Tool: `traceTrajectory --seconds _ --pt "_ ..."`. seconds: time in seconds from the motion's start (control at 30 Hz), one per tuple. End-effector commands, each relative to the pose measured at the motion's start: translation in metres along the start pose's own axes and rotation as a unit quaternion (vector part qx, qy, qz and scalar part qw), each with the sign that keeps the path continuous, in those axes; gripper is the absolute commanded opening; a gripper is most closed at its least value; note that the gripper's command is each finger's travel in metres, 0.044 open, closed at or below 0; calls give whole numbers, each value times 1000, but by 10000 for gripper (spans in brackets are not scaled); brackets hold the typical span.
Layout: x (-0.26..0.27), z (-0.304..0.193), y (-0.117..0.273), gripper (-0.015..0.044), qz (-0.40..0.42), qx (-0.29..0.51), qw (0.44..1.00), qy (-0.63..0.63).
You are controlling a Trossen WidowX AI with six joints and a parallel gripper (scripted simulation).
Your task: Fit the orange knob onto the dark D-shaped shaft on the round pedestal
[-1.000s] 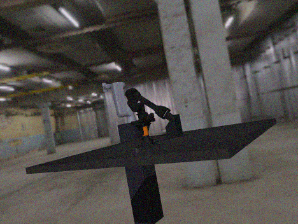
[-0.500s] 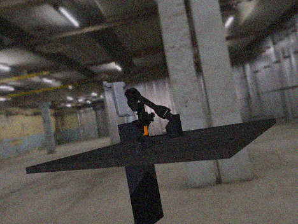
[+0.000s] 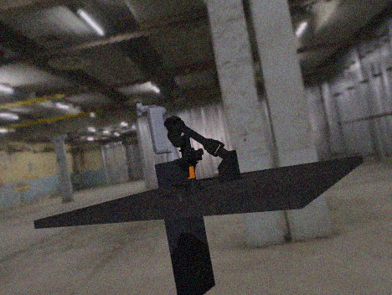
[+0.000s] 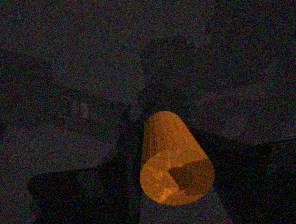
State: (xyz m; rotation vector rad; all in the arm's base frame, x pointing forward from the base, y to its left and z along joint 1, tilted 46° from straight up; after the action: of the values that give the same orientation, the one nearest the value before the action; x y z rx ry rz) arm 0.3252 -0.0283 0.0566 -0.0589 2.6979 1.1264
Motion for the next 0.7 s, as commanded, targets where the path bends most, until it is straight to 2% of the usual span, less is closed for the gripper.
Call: traceTrajectory --seconds 0.0,0.37,0.57,0.67 --pt "0 0 0 0 -2 1 1000 3" --pt "0 2 5 0 -2 1 1000 7" --pt "0 4 4 0 -2 1 995 102" --pt "0 3 3 0 -2 1 994 107"
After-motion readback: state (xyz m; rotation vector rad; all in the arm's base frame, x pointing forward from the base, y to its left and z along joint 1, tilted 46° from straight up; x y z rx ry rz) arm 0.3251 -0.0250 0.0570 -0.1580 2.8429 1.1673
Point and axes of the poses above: the point midway between the two fingers, 35 mm back from their tips, its own y axis back along the fingers, its own x axis across the jaws, z = x × y, the point moved 1 cm from there along y, back along the fingers, and after that the axes turned 10 degrees about -y, right-handed, at the moved point
